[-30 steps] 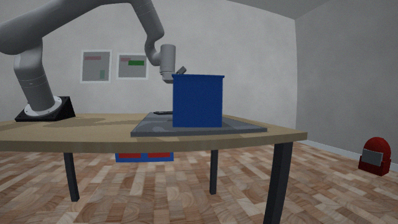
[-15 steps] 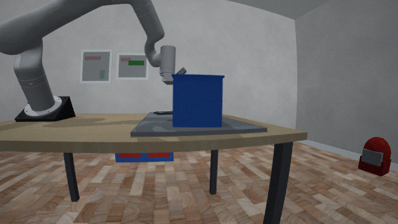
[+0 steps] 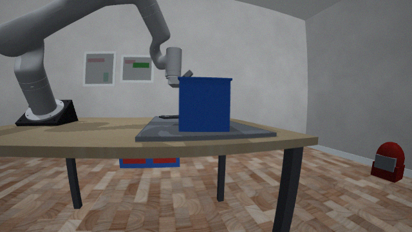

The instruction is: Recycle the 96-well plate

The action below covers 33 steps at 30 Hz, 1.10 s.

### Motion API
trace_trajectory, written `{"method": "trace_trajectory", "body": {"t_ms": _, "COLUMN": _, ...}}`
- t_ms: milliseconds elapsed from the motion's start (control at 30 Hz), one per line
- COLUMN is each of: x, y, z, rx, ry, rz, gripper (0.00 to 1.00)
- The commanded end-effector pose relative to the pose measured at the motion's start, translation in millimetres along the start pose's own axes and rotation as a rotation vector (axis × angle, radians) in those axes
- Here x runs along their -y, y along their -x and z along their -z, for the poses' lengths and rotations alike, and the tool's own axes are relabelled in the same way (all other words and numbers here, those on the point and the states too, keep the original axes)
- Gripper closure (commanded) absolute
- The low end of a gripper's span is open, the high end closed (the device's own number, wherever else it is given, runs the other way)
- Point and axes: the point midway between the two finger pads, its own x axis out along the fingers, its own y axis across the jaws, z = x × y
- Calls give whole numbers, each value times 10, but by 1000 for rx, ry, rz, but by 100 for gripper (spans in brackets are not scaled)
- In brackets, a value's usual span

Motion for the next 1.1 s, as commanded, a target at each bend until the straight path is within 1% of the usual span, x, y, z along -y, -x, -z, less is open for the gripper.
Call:
{"method": "trace_trajectory", "body": {"t_ms": 0, "x": 0, "y": -6, "z": -13, "rx": 2, "ry": -1, "rz": 1, "gripper": 82}}
{"method": "trace_trajectory", "body": {"t_ms": 900, "x": 0, "y": -6, "z": -14, "rx": 2, "ry": -1, "rz": 1, "gripper": 82}}
{"method": "trace_trajectory", "body": {"t_ms": 1067, "x": 0, "y": -6, "z": -96, "rx": 2, "ry": -1, "rz": 1, "gripper": 82}}
